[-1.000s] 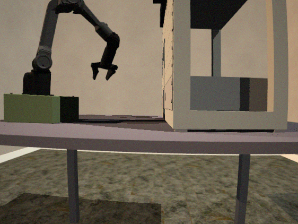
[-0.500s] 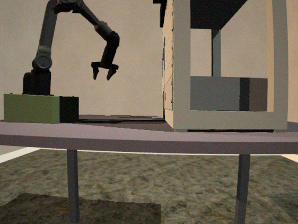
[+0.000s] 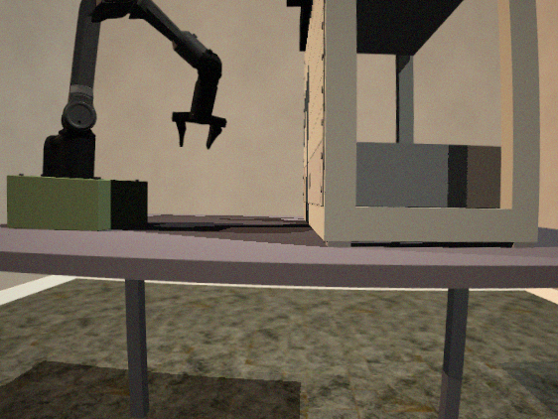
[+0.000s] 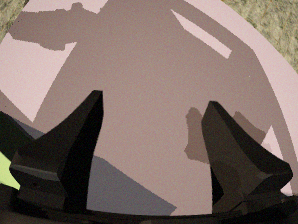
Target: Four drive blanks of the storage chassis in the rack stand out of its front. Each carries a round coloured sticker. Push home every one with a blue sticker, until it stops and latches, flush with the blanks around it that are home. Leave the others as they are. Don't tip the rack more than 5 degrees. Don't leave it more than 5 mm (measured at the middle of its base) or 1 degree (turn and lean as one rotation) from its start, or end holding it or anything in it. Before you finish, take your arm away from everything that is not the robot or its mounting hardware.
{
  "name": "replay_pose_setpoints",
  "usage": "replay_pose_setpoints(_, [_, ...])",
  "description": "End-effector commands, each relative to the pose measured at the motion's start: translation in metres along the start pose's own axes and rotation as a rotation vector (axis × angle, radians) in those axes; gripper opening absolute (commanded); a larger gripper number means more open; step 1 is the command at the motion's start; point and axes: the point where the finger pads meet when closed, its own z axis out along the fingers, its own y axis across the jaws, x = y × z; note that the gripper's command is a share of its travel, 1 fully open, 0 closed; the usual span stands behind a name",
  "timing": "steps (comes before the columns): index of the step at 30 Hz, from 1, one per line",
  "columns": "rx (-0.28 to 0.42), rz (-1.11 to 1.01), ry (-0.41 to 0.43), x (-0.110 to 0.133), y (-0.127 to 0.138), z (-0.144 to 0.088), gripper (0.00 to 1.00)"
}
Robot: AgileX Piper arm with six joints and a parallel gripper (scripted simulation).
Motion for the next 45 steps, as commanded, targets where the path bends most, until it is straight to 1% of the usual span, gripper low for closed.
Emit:
replay_pose_setpoints(1, [0.021,0.039,0.017,0.005,-0.001,-0.005,1.0])
replay_pose_setpoints(7, [0.094,0.179,0.064,0.023,-0.005,-0.021,1.0])
replay_pose_setpoints(14, [0.204,0.371,0.115,0.047,-0.01,-0.043,1.0])
replay_pose_setpoints(16, [0.204,0.371,0.115,0.047,-0.01,-0.043,1.0])
replay_pose_setpoints(23, [0.34,0.582,0.151,0.072,-0.012,-0.07,1.0])
replay_pose_setpoints(29, [0.47,0.766,0.163,0.094,-0.011,-0.094,1.0])
replay_pose_setpoints(31, [0.515,0.826,0.162,0.101,-0.011,-0.102,1.0])
replay_pose_setpoints(33, [0.515,0.826,0.162,0.101,-0.011,-0.102,1.0])
replay_pose_setpoints(45, [0.782,1.146,0.119,0.137,-0.002,-0.148,1.0])
